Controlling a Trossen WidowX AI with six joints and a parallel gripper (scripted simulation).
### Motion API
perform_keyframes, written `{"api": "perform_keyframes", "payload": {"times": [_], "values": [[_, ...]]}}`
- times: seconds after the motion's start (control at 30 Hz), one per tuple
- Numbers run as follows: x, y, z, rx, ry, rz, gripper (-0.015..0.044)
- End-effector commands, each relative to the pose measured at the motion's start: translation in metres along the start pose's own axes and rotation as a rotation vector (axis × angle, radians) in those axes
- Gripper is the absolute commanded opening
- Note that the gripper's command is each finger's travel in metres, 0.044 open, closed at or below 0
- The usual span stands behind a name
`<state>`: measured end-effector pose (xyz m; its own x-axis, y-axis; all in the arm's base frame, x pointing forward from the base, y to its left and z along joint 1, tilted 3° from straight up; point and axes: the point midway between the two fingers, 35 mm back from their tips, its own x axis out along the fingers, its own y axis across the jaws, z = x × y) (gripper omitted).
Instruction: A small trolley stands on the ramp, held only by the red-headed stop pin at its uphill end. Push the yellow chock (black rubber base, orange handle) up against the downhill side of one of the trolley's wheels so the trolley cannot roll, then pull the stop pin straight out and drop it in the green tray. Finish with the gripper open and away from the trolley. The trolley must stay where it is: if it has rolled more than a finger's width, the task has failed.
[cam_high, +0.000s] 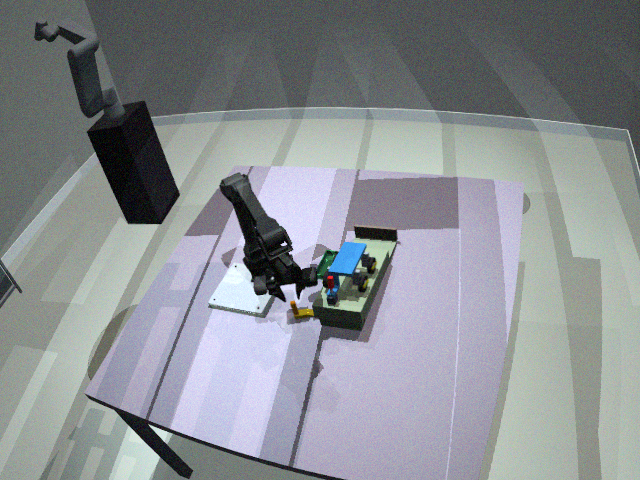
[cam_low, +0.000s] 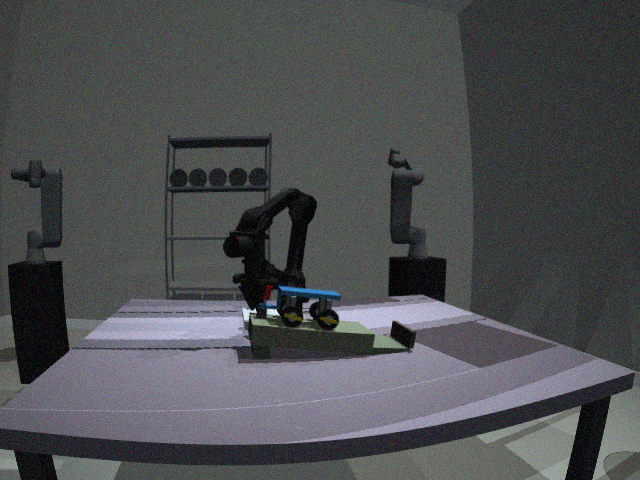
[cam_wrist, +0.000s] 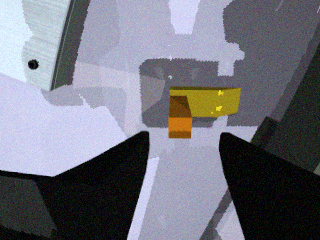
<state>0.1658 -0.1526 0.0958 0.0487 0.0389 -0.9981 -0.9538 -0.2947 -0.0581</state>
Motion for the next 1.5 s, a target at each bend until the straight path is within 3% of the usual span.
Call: {"api": "perform_keyframes", "payload": {"times": [0.0,1.3,1.47], "values": [[0.008,0.001,0.000,0.003,-0.002,0.009,0.0190],[0.052,0.002,0.001,0.003,-0.002,0.008,0.0190],[0.049,0.001,0.001,-0.003,-0.002,0.001,0.0059]]}}
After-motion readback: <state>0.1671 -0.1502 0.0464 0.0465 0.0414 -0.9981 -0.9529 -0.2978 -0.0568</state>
